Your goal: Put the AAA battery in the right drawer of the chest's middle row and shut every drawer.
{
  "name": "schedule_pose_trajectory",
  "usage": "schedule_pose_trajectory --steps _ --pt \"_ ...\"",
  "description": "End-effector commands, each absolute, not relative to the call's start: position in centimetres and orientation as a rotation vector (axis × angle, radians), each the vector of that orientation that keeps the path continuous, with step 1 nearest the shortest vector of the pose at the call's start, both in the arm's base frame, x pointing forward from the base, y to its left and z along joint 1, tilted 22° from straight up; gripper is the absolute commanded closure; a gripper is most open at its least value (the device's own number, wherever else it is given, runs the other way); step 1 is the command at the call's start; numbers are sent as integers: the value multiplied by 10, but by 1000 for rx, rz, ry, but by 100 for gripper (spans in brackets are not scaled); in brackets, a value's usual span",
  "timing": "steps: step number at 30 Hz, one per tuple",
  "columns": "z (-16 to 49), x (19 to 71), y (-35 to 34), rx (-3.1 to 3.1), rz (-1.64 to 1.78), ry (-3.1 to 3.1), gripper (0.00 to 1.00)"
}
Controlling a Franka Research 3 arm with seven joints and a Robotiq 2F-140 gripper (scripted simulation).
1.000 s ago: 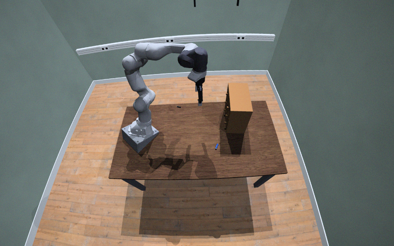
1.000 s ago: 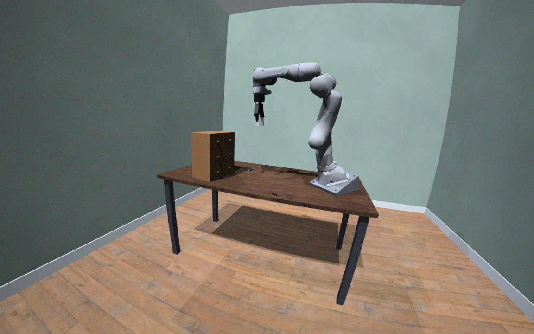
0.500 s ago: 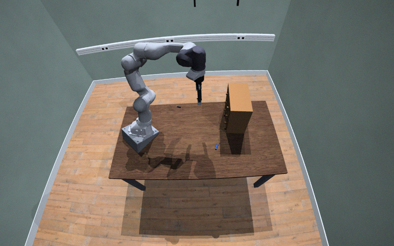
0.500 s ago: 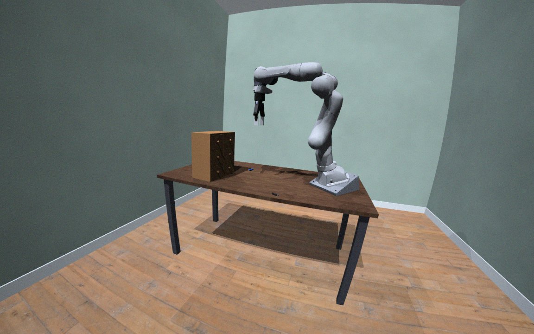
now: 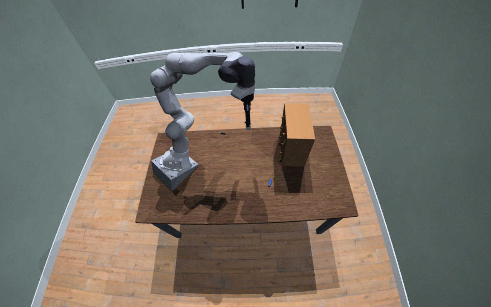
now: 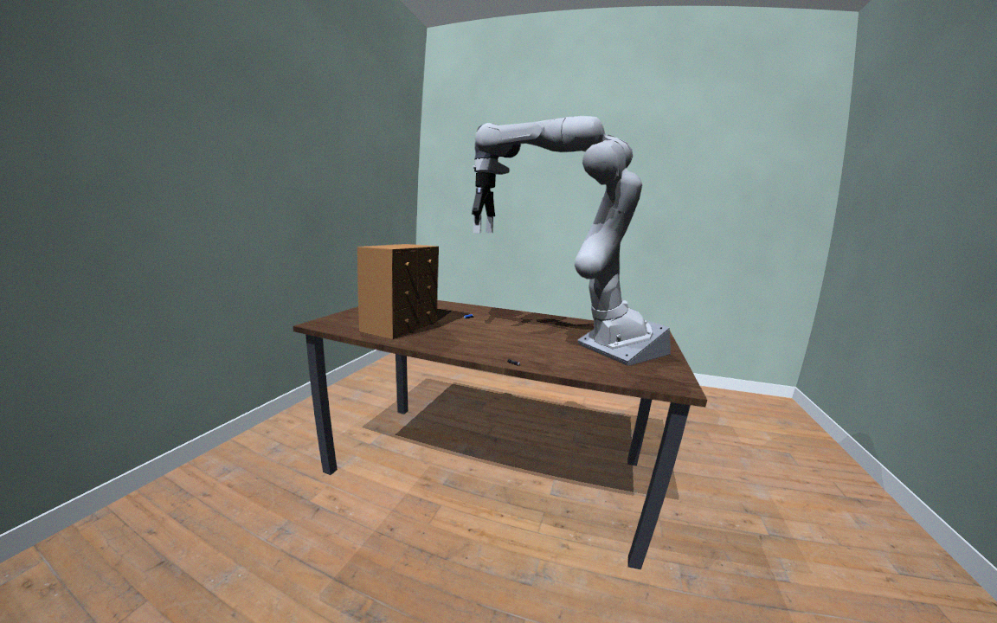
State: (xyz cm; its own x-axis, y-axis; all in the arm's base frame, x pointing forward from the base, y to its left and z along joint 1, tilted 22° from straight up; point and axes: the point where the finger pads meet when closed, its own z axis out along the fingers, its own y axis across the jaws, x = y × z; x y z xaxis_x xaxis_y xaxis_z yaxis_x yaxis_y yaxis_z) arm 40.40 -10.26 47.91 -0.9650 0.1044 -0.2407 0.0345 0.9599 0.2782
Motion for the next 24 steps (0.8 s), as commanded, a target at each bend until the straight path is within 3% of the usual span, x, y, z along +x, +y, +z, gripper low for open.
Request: schedule_pose_trajectory --steps 1,24 --pt "480 405 -101 135 404 2849 0" --pt "482 405 -100 153 404 2842 0"
